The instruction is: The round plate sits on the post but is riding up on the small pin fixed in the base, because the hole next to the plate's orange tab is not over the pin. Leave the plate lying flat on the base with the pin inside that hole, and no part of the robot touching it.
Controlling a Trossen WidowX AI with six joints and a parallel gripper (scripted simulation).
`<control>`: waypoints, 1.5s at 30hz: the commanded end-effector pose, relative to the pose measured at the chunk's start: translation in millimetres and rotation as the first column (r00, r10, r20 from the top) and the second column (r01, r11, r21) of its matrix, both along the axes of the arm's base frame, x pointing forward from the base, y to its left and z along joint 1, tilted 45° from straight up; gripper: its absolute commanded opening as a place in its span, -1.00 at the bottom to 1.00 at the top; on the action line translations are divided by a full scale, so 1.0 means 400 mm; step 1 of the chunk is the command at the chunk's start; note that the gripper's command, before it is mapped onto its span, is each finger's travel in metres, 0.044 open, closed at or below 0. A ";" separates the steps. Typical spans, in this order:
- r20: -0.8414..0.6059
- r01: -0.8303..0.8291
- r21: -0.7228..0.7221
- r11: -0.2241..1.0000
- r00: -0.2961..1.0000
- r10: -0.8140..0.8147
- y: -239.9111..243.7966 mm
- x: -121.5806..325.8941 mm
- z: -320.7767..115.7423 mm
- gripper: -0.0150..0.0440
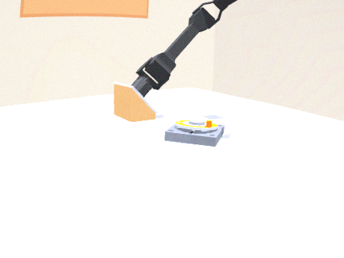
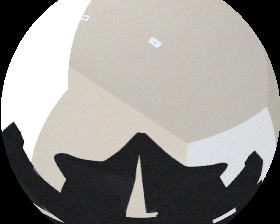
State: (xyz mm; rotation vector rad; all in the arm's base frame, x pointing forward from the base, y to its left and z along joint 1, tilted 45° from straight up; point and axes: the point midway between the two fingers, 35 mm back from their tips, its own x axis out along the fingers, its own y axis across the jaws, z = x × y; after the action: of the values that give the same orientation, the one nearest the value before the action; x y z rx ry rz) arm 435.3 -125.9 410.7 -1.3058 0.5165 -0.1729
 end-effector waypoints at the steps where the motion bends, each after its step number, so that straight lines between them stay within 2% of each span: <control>1: -0.164 -0.057 0.200 0.978 0.982 0.091 0.038 0.034 -0.188 -0.49; 8: -0.368 -0.003 0.505 0.863 0.904 0.219 0.112 0.014 -0.431 -0.49; 11: -0.470 0.109 0.654 0.748 0.834 0.290 0.163 -0.028 -0.555 -0.49; 15: -0.577 0.320 0.766 0.558 0.724 0.377 0.232 -0.105 -0.682 -0.49; 17: -0.611 0.412 0.777 0.477 0.678 0.408 0.258 -0.137 -0.720 -0.49; 19: -0.664 0.597 0.741 0.307 0.583 0.469 0.309 -0.205 -0.778 -0.49; 22: -0.709 0.823 0.565 0.067 0.441 0.551 0.376 -0.294 -0.823 -0.49; 23: -0.712 0.845 0.534 0.039 0.424 0.560 0.383 -0.304 -0.826 -0.49; 37: -0.712 0.847 0.530 0.036 0.422 0.561 0.379 -0.301 -0.834 -0.49; 45: -0.711 0.847 0.531 0.035 0.423 0.562 0.440 -0.304 -0.897 -0.49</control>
State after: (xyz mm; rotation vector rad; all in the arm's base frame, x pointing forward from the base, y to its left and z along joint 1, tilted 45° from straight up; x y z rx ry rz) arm 317.1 36.9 65.1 0.4656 1.4674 0.7304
